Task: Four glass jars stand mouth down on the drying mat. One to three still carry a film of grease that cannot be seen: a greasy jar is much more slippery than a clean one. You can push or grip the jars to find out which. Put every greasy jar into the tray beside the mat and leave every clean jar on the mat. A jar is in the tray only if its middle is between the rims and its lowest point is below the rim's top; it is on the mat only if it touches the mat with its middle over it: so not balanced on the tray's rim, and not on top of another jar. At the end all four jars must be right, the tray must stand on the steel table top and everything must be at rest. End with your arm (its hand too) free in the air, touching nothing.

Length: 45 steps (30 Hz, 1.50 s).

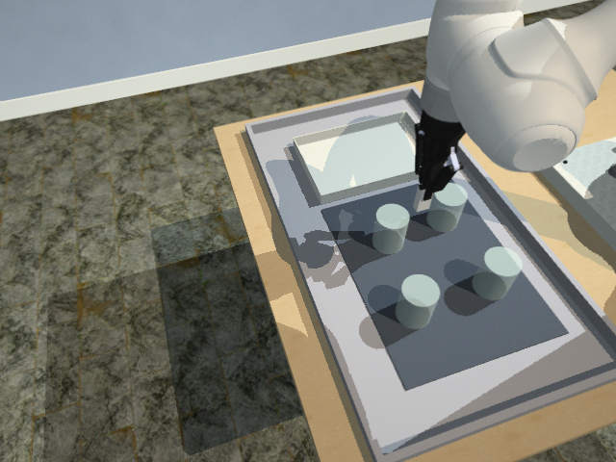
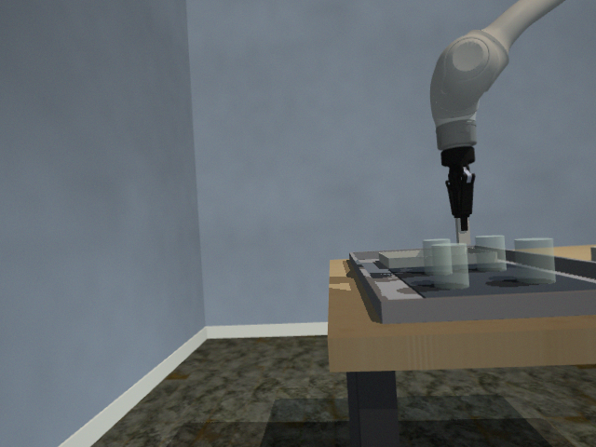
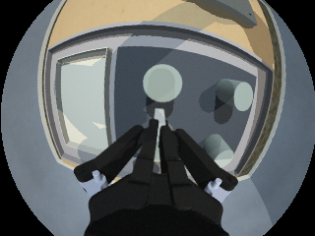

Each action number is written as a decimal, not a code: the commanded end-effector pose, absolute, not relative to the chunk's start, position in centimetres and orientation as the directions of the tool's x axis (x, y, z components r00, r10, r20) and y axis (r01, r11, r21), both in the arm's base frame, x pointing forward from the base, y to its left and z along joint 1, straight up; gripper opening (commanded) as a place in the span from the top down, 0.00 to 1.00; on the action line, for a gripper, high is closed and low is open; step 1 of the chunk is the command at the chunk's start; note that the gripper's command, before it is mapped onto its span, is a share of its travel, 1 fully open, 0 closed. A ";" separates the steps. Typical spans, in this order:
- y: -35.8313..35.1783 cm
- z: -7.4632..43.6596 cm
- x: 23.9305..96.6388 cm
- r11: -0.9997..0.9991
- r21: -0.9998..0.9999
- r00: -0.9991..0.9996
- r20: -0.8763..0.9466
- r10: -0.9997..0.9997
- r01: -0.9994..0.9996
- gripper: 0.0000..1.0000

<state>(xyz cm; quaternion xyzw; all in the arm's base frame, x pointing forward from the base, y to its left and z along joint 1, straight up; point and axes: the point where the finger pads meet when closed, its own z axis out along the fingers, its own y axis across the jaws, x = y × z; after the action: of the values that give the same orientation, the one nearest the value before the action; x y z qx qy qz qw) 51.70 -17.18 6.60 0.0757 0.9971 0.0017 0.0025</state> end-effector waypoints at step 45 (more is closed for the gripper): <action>-17.2 10.4 51.7 0.989 0.004 -0.989 -0.005 0.151 0.151 1.00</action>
<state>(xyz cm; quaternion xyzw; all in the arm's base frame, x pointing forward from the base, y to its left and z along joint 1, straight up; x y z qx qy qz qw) 51.69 -17.19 8.78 0.0757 0.9971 0.0016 0.0028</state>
